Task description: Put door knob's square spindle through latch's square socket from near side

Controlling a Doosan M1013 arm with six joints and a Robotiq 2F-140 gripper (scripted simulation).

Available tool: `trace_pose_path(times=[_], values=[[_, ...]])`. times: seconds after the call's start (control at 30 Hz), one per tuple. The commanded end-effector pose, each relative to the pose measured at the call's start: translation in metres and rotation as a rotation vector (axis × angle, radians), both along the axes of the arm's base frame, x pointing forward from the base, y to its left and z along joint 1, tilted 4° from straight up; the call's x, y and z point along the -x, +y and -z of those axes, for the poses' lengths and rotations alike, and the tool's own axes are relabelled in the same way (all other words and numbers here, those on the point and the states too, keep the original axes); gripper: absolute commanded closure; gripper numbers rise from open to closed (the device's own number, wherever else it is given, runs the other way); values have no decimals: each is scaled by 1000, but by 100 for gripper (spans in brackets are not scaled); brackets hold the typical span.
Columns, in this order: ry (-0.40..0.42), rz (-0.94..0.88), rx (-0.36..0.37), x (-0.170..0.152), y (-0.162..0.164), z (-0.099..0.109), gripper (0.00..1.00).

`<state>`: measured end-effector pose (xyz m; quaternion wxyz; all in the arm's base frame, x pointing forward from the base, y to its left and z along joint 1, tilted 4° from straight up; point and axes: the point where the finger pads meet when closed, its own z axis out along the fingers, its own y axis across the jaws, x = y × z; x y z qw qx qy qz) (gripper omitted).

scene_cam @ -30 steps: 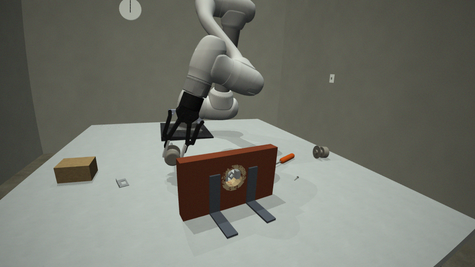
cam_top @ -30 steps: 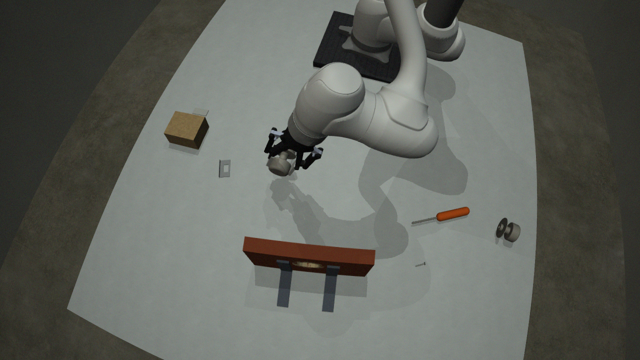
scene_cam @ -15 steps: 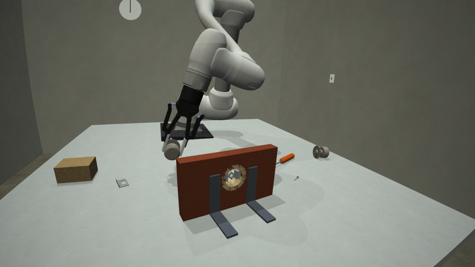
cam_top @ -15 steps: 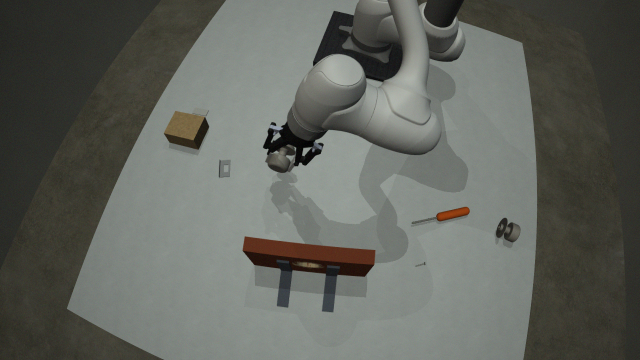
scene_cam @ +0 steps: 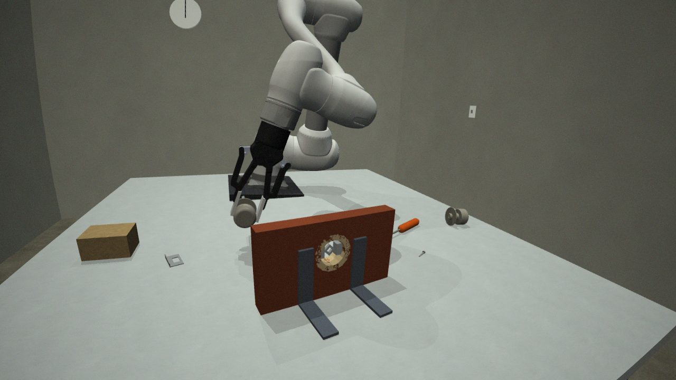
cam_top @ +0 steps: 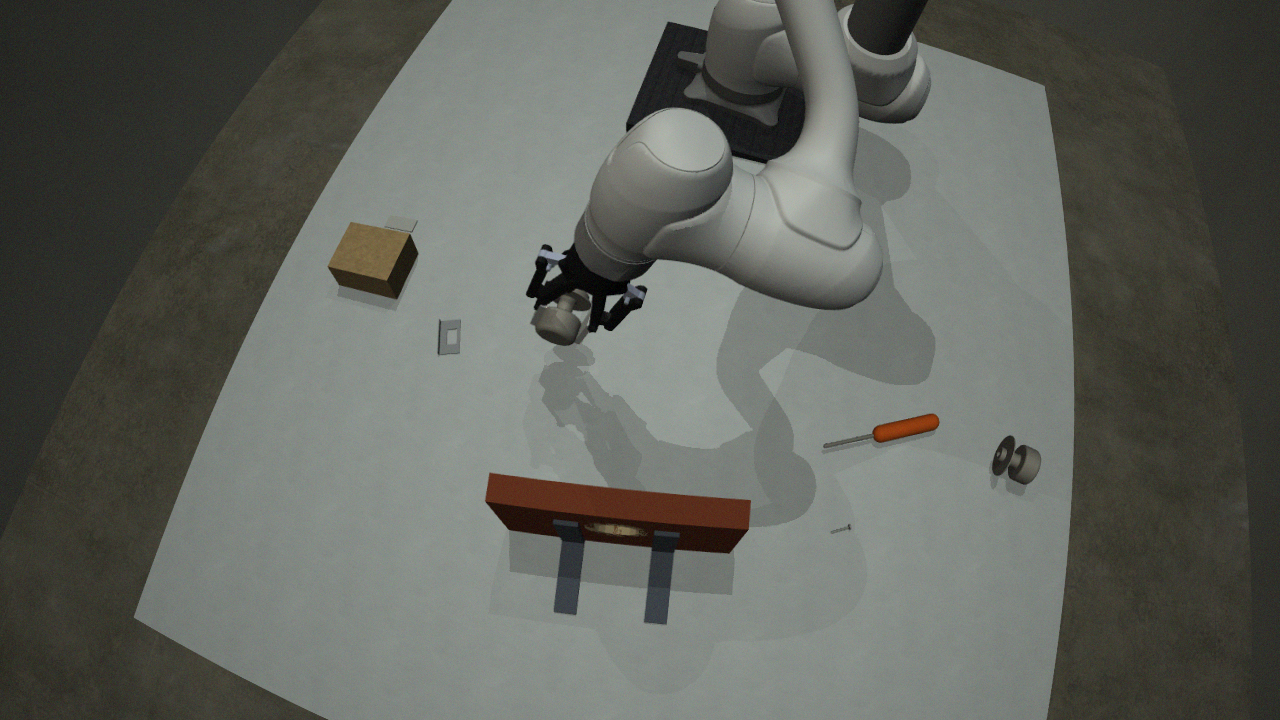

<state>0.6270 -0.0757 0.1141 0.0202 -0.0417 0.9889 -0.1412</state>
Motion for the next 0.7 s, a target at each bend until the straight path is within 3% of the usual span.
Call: trace_pose_path(times=[0.0,0.1,0.3,0.57,0.67], values=[[0,1,0,0,0,0,58],[-8,58,-3,0,1,0,58],[-50,342,-11,-2,4,0,58],[-54,375,-11,-7,15,-1,58],[-68,464,-15,-8,16,-1,58]])
